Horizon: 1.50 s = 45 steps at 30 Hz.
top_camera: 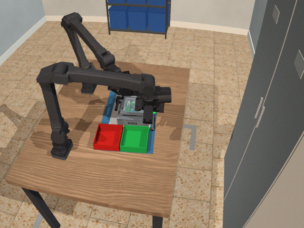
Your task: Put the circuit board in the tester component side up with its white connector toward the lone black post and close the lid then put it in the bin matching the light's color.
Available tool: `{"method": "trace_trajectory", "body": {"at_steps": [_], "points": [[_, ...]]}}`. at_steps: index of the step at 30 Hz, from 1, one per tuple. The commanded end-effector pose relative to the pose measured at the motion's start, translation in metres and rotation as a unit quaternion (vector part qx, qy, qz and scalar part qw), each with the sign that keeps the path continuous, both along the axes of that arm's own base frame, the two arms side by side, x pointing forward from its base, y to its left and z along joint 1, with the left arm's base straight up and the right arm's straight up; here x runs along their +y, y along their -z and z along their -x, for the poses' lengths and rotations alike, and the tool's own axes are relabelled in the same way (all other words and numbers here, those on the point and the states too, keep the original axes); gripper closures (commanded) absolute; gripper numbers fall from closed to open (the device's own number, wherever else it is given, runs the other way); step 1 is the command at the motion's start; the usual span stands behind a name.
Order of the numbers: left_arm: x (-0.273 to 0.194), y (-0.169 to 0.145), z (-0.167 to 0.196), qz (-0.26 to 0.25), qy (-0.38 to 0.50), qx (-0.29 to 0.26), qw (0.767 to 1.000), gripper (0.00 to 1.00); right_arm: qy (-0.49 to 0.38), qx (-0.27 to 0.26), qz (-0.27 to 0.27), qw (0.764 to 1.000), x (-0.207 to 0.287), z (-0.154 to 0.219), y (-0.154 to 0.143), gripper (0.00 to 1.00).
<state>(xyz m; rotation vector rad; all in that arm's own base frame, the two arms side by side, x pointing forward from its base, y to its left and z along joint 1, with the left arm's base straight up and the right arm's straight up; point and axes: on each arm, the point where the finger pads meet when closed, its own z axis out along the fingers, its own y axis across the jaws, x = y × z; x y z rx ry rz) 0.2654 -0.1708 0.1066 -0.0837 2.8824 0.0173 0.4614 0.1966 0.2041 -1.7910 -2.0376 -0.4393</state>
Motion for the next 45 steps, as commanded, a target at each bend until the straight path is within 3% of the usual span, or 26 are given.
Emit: {"method": "trace_trajectory", "body": {"at_steps": [1, 45], "points": [[-0.005, 0.000, -0.007, 0.007, -0.002, -0.006, 1.000, 1.00, -0.001, -0.016, -0.005, 1.000, 0.001, -0.008, -0.014, 0.00], [-0.002, 0.033, -0.002, -0.005, 0.006, 0.006, 1.000, 1.00, -0.001, -0.016, -0.005, 1.000, 0.001, -0.008, -0.014, 0.00]]}}
